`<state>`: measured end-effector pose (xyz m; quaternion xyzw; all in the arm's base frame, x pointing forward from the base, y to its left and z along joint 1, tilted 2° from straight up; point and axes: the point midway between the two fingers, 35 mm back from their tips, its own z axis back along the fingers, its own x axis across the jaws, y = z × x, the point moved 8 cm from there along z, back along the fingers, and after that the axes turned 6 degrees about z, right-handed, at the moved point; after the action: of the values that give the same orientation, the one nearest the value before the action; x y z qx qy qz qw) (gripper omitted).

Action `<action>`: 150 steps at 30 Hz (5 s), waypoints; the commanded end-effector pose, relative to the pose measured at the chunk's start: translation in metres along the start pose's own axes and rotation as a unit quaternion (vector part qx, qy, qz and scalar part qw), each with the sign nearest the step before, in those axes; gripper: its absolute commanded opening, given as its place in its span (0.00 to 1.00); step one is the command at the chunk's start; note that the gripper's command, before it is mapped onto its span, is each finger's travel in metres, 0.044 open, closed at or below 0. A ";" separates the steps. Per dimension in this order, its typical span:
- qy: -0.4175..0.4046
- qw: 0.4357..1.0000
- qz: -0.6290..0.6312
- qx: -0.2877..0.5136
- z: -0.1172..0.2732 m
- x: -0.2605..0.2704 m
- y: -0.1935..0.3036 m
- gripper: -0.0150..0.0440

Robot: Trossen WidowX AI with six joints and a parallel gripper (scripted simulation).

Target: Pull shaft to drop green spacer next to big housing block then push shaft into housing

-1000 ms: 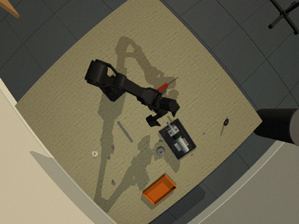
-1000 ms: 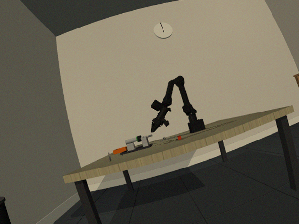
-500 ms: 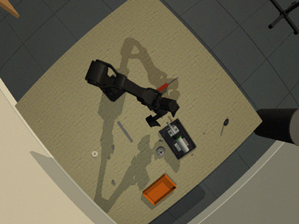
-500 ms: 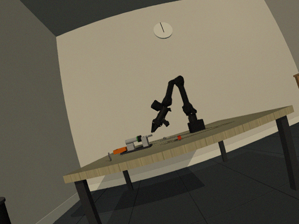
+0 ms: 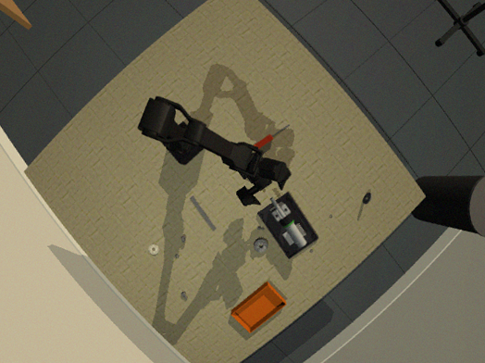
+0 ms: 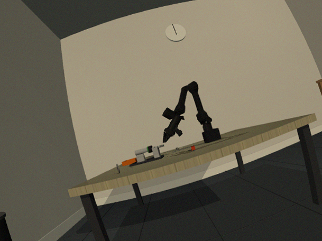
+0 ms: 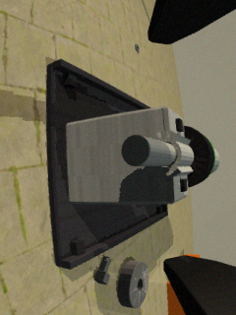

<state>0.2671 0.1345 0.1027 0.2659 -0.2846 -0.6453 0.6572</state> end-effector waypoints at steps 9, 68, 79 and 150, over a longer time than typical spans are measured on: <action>0.001 1.000 0.001 0.000 -0.002 0.000 0.002 1.00; 0.001 1.000 0.001 0.001 -0.044 0.000 0.003 1.00; 0.001 1.000 0.001 0.001 -0.044 0.000 0.003 1.00; 0.001 1.000 0.002 0.001 -0.051 -0.001 -0.009 0.25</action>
<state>0.3006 0.1339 0.0610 0.2666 -0.2858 -0.6431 0.6586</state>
